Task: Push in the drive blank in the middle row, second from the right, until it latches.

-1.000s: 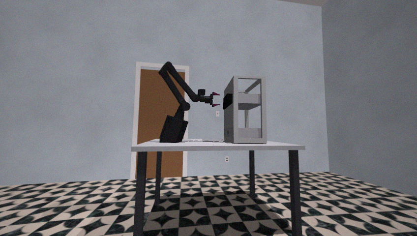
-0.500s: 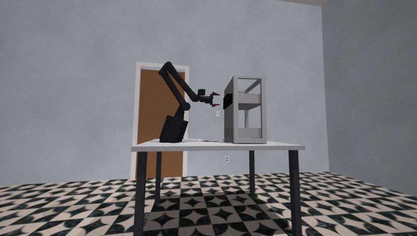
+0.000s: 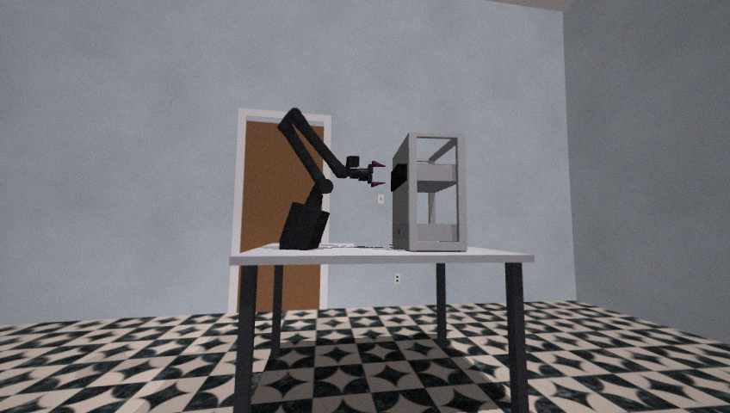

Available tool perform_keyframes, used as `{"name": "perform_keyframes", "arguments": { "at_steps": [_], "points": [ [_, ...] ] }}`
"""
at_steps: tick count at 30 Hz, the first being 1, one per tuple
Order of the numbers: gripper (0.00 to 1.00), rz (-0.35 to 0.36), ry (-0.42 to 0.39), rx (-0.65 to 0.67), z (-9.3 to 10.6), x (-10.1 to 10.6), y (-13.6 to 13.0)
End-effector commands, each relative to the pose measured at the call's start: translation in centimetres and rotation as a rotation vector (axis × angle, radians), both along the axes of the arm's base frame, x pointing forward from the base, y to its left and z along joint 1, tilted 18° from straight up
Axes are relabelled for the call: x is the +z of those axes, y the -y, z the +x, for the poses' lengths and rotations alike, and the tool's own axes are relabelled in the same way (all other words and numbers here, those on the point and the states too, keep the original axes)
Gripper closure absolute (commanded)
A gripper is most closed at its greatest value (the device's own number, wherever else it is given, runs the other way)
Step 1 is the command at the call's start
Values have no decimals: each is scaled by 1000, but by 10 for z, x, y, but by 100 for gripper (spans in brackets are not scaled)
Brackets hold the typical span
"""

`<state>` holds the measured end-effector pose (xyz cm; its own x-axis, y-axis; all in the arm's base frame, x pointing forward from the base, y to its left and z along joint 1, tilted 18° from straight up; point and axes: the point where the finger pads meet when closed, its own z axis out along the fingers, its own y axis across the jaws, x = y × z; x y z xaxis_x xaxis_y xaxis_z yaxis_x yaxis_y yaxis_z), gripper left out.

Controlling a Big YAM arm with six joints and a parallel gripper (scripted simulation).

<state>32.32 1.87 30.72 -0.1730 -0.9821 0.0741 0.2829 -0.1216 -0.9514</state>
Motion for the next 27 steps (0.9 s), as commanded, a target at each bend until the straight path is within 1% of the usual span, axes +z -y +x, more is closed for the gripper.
{"name": "perform_keyframes", "arguments": {
  "at_steps": [1, 5, 10, 11, 13, 16, 17, 19, 20, 23, 27],
  "points": [
    [0, 16, 32, -4, 4, 17, 2],
    [0, 17, 27, -5, 1, 15, 5],
    [0, 11, 2, -5, -2, 2, 14],
    [0, 12, 3, -5, -3, 2, 17],
    [0, 14, 16, -5, -3, 10, 24],
    [0, 12, 2, -5, -6, 3, 36],
    [0, 13, 10, -5, -7, 8, 40],
    [0, 13, 10, -5, -7, 8, 40],
    [0, 13, 29, -5, -6, 20, 44],
    [0, 11, 31, -5, -9, 22, 58],
    [0, 6, 42, -5, -9, 33, 76]
  ]
}}
